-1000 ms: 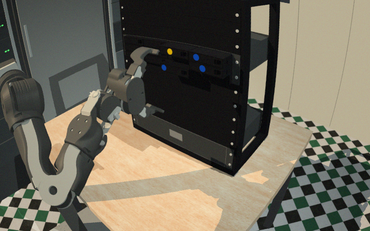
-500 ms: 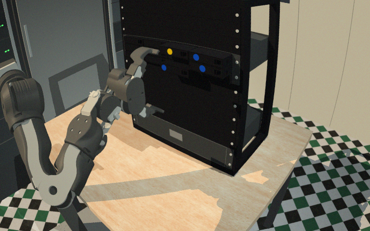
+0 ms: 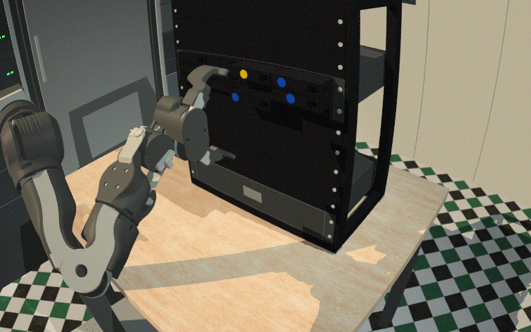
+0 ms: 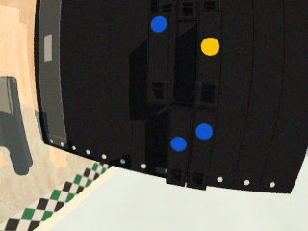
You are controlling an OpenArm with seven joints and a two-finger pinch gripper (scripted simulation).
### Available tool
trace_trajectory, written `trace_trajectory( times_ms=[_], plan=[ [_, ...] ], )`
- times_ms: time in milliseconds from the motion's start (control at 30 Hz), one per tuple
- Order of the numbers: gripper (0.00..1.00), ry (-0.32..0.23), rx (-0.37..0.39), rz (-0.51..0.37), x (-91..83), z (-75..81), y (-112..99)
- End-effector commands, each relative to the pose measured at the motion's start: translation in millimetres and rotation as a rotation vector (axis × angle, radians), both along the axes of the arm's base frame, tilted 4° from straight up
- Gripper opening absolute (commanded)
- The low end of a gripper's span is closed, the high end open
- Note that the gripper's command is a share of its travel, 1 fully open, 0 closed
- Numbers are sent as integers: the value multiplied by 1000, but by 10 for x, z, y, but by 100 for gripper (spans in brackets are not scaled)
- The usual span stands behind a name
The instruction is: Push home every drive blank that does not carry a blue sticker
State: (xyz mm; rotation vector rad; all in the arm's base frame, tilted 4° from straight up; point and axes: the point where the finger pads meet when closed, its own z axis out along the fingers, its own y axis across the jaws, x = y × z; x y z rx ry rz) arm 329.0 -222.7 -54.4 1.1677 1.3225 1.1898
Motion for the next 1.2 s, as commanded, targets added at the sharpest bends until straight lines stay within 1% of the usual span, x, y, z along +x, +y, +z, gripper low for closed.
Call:
trace_trajectory(
  times_ms=[0,67,133,367,433,567,633,1167],
  plan=[
    [100,4,-1,-14,33,-6,5],
    [100,4,-1,-14,107,-6,73],
    [100,4,-1,-14,107,-6,73],
    [100,4,-1,-13,467,-6,405],
    [100,10,-2,-13,564,-29,497],
    [100,10,-2,-13,704,-31,627],
    [100,10,-2,-13,736,-32,656],
    [100,8,-2,-12,742,-23,669]
  ],
)
